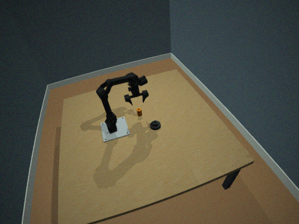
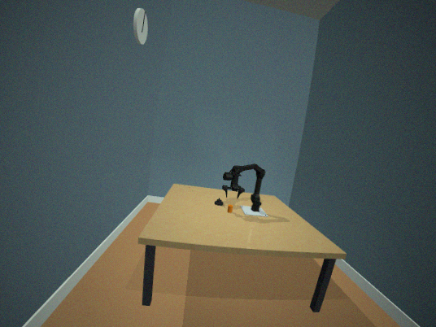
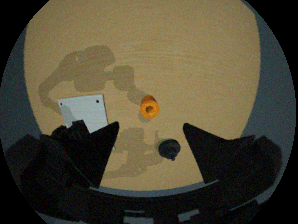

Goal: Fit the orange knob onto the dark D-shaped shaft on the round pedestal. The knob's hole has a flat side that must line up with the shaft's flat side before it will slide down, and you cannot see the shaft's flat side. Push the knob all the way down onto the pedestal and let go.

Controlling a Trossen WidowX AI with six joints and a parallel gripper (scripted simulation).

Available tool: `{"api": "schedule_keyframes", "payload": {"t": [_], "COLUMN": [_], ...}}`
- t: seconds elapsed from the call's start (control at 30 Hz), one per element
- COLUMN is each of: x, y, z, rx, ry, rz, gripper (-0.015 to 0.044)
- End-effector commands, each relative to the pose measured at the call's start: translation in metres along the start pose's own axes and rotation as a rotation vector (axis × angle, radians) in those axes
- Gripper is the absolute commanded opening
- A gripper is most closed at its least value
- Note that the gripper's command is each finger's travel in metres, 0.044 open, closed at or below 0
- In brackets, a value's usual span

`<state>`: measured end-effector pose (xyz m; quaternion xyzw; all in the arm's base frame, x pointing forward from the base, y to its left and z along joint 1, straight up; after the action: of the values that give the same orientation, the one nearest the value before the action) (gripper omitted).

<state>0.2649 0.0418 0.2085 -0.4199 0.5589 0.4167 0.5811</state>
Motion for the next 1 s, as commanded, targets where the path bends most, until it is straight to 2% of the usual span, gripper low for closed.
{"api": "schedule_keyframes", "payload": {"t": [0.0,0.47,0.97], "x": [-0.0009,0.0003,0.0004], "y": [-0.0002,-0.0003,-0.0003], "z": [-0.0001,-0.0002,-0.0002], "rx": [0.133,1.481,1.544], "ry": [0.007,0.003,0.002], "rz": [-0.004,-0.008,-0.008], "gripper": [0.044,0.044,0.044]}}
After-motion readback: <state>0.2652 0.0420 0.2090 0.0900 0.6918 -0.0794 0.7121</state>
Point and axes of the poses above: the point midway between the two fingers, 35 mm back from their tips, its own x axis out along the fingers, its own y axis across the jaws, z = x × y, the point moved 5 cm from there along -x, back along the fingers, and after that the axes turned 5 degrees about x, right-handed, at the moved point
